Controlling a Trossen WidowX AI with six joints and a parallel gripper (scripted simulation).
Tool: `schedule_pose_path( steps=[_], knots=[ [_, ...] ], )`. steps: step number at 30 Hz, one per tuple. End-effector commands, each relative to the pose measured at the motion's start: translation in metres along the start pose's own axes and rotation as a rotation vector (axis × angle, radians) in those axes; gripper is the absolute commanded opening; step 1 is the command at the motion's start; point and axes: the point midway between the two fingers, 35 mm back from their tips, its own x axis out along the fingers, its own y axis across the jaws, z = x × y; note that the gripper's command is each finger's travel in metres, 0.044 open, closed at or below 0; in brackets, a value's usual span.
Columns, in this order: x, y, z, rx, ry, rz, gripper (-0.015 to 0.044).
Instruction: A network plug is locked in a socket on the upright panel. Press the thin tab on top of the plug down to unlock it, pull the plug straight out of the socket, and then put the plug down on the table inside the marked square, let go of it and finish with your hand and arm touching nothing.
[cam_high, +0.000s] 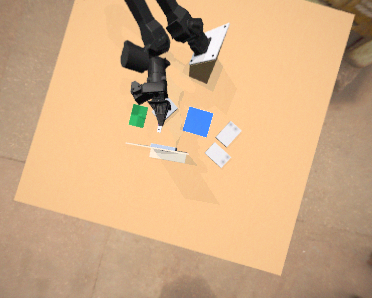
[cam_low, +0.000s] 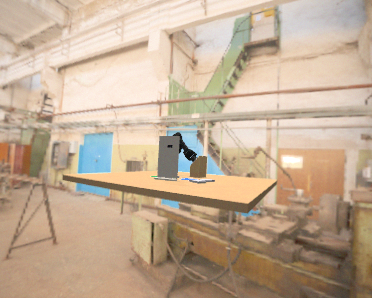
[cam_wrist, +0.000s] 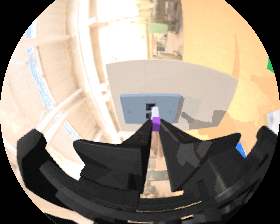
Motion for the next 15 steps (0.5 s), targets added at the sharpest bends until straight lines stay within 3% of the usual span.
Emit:
schedule_pose_path(
  steps=[1,15],
  knots=[
    [-0.0026,-0.0009,-0.0024,-0.002,0.008,0.000,0.0000],
    [-0.0074,-0.0009,-0.0017,-0.002,0.008,0.000,0.0000]
  ],
)
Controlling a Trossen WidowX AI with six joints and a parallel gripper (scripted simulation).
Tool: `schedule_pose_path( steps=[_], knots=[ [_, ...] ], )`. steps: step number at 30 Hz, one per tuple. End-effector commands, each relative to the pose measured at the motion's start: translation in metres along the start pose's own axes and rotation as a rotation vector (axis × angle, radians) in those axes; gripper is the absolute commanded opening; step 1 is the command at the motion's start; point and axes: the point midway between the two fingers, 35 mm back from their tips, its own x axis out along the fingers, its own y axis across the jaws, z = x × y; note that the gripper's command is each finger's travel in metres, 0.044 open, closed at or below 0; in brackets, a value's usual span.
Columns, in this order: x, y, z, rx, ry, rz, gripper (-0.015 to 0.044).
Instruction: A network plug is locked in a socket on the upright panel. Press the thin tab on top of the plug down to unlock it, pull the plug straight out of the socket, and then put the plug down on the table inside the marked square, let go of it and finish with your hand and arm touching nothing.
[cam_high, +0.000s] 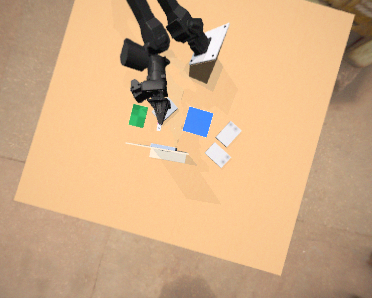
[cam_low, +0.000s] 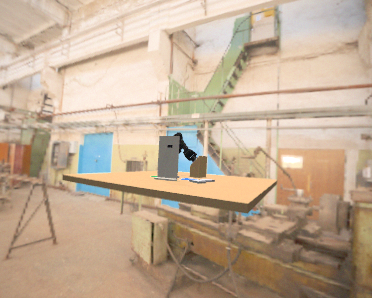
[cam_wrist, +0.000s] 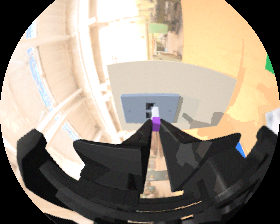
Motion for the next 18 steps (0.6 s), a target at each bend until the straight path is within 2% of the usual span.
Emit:
schedule_pose_path(
  steps=[1,18],
  knots=[
    [-0.0025,-0.0009,-0.0023,-0.002,0.008,0.000,0.0000],
    [-0.0081,-0.0009,-0.0016,-0.002,0.008,0.000,0.0000]
  ],
)
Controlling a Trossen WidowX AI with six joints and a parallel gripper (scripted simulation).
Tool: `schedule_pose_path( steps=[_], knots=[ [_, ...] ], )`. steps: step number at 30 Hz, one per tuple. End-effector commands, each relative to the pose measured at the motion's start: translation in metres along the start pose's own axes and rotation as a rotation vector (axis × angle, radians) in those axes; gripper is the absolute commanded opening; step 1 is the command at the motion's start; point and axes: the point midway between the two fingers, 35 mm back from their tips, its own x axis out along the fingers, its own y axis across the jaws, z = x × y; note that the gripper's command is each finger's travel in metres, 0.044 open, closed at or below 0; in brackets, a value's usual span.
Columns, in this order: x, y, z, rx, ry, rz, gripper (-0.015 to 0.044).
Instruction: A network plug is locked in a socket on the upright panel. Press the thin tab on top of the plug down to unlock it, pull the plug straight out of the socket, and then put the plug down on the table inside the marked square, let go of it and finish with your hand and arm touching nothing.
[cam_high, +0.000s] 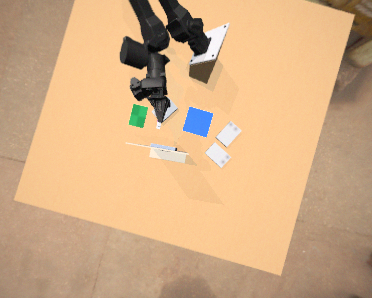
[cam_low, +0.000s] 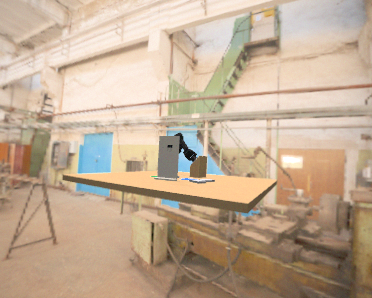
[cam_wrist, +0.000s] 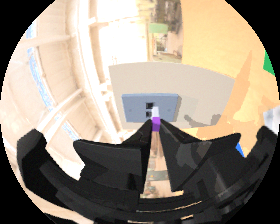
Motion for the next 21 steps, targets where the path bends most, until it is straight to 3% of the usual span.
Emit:
schedule_pose_path(
  steps=[1,21],
  knots=[
    [-0.002,-0.001,-0.002,-0.002,0.007,0.000,0.0000],
    [-0.008,0.037,-0.015,0.001,0.008,-0.002,0.0000]
  ],
)
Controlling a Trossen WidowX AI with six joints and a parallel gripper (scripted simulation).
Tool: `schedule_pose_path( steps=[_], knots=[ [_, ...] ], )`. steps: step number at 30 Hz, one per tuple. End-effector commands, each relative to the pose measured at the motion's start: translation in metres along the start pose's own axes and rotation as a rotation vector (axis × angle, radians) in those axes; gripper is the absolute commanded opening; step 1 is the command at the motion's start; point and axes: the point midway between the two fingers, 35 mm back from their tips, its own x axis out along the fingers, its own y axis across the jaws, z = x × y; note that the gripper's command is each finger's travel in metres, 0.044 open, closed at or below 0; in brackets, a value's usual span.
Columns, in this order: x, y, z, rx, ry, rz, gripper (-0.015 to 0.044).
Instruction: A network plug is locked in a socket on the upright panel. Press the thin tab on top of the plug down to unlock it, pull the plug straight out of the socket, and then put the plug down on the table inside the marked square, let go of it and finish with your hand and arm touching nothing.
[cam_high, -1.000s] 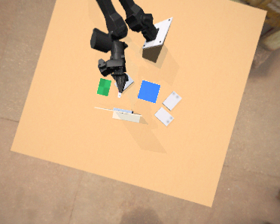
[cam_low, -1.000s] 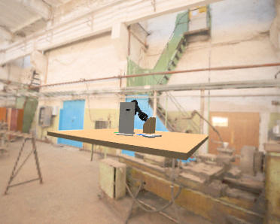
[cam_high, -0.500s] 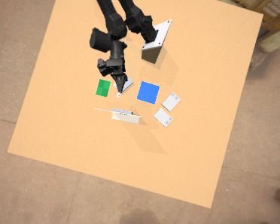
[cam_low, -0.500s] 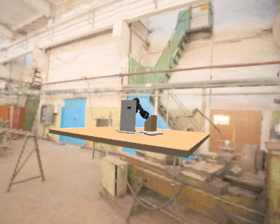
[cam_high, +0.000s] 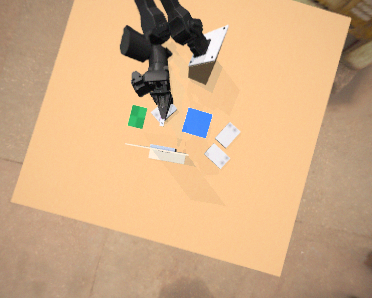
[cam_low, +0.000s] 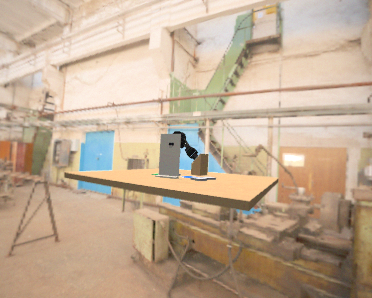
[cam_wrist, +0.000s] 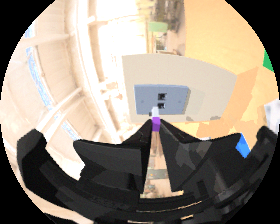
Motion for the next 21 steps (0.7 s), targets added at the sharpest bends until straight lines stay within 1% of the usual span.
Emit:
schedule_pose_path(
  steps=[1,12,21],
  knots=[
    [-0.002,0.012,0.000,0.002,-0.010,0.005,0.0000],
    [-0.011,0.033,-0.009,0.002,-0.009,0.007,0.0000],
    [0.000,0.014,-0.023,0.052,0.018,-0.095,0.0000]
  ],
)
